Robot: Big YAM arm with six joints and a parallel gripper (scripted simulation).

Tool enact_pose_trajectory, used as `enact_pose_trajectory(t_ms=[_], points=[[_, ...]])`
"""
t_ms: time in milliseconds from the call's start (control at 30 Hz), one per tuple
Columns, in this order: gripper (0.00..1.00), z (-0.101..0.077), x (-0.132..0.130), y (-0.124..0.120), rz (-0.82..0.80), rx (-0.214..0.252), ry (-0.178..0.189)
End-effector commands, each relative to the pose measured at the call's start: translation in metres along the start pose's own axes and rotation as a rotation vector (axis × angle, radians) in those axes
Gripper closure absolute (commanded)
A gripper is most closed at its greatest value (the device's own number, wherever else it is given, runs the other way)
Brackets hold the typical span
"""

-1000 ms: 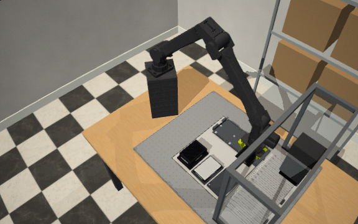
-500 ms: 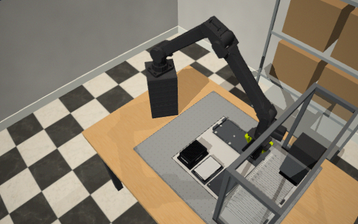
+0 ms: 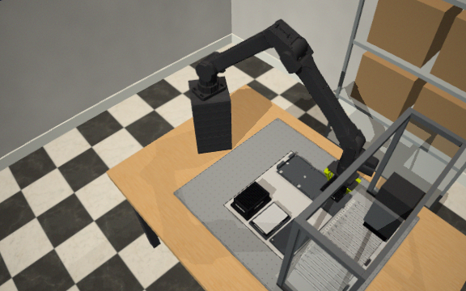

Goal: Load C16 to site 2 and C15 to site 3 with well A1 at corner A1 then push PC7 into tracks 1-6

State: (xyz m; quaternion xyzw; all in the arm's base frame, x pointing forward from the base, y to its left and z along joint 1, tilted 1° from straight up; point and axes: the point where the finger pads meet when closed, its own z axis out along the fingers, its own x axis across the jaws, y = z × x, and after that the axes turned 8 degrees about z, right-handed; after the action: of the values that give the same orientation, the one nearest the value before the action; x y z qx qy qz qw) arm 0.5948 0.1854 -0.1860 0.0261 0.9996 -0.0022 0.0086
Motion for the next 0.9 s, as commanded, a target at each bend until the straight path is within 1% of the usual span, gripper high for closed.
enact_pose_trajectory(t_ms=[0, 33, 67, 100, 133, 233, 267, 633, 667, 800, 833, 867], points=[[1.00, -0.008, -0.012, -0.010, 0.034, -0.004, -0.017], [1.00, -0.008, -0.013, -0.010, 0.032, -0.005, -0.019], [1.00, -0.017, -0.019, 0.001, 0.012, -0.014, -0.039], [1.00, -0.017, -0.019, 0.001, 0.012, -0.014, -0.039], [1.00, -0.008, -0.007, 0.003, 0.011, -0.005, -0.018], [1.00, -0.008, -0.007, 0.003, 0.013, -0.006, -0.017], [1.00, -0.017, -0.018, 0.001, 0.012, -0.014, -0.039], [1.00, -0.016, -0.018, 0.001, 0.012, -0.014, -0.039], [1.00, 0.006, -0.005, -0.001, 0.020, -0.004, -0.012], [1.00, 0.006, -0.023, 0.006, 0.018, -0.017, -0.048], [1.00, 0.009, -0.023, 0.006, 0.018, -0.017, -0.047], [1.00, 0.015, -0.017, 0.004, 0.018, -0.013, -0.037]])
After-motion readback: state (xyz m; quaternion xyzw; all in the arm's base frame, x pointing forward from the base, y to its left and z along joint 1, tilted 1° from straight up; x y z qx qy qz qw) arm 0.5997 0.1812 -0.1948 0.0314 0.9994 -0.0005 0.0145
